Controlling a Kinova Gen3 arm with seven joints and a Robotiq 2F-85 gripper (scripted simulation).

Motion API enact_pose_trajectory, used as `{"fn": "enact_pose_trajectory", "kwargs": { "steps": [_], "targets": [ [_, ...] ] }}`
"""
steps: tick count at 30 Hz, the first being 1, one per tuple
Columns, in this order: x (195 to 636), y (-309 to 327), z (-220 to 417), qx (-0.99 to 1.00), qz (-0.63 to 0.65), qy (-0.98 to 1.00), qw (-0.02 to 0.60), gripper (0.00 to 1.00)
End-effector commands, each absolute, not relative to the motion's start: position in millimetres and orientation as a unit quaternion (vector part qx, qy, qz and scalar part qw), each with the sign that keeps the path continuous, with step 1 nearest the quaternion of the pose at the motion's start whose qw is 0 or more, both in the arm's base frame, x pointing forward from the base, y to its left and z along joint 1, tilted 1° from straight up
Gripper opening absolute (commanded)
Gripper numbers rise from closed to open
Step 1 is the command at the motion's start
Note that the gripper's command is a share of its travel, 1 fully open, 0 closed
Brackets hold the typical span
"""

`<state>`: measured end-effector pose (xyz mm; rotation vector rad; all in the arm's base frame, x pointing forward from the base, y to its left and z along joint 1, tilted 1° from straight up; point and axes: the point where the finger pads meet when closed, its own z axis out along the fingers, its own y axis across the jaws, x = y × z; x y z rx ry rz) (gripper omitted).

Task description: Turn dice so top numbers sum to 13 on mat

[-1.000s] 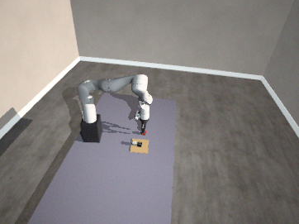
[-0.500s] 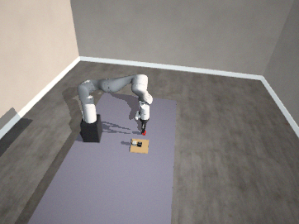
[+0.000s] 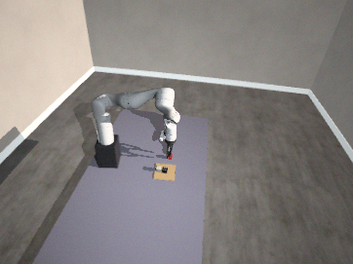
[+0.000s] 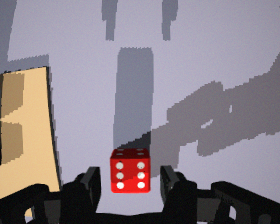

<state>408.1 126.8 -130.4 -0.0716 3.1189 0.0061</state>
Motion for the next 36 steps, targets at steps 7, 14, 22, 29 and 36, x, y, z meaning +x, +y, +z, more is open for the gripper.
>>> {"fn": "enact_pose_trajectory", "kwargs": {
  "steps": [7, 14, 22, 29, 36],
  "targets": [
    [408.7, 126.9, -129.8, -0.023, 0.002, 1.0, 0.012, 0.46],
    [408.7, 126.9, -129.8, -0.023, 0.002, 1.0, 0.012, 0.46],
    [408.7, 126.9, -129.9, -0.023, 0.002, 1.0, 0.012, 0.46],
    [408.8, 126.9, -135.5, -0.023, 0.002, 1.0, 0.012, 0.46],
    [409.2, 127.0, -149.8, -0.023, 0.002, 1.0, 0.012, 0.46]
  ]
}}
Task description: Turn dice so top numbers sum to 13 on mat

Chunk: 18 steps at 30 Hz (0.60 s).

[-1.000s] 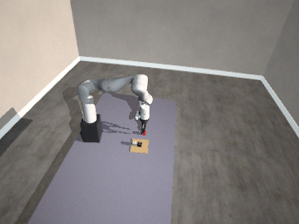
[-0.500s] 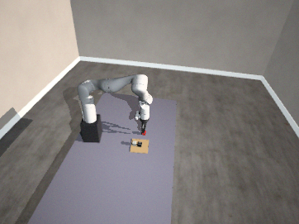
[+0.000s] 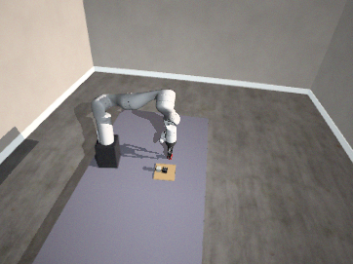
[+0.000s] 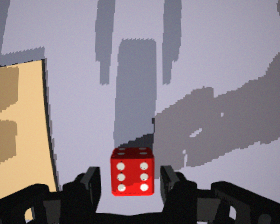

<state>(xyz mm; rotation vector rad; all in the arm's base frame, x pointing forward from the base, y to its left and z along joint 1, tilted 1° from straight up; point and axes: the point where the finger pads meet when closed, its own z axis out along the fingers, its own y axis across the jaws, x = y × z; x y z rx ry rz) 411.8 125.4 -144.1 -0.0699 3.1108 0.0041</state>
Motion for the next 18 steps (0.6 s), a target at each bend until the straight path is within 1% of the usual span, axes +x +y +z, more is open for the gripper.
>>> {"fn": "enact_pose_trajectory", "kwargs": {
  "steps": [1, 18],
  "targets": [
    [409.2, 127.0, -152.1, -0.023, 0.002, 1.0, 0.012, 0.46],
    [409.5, 127.0, -166.3, -0.023, 0.002, 1.0, 0.012, 0.46]
  ]
}}
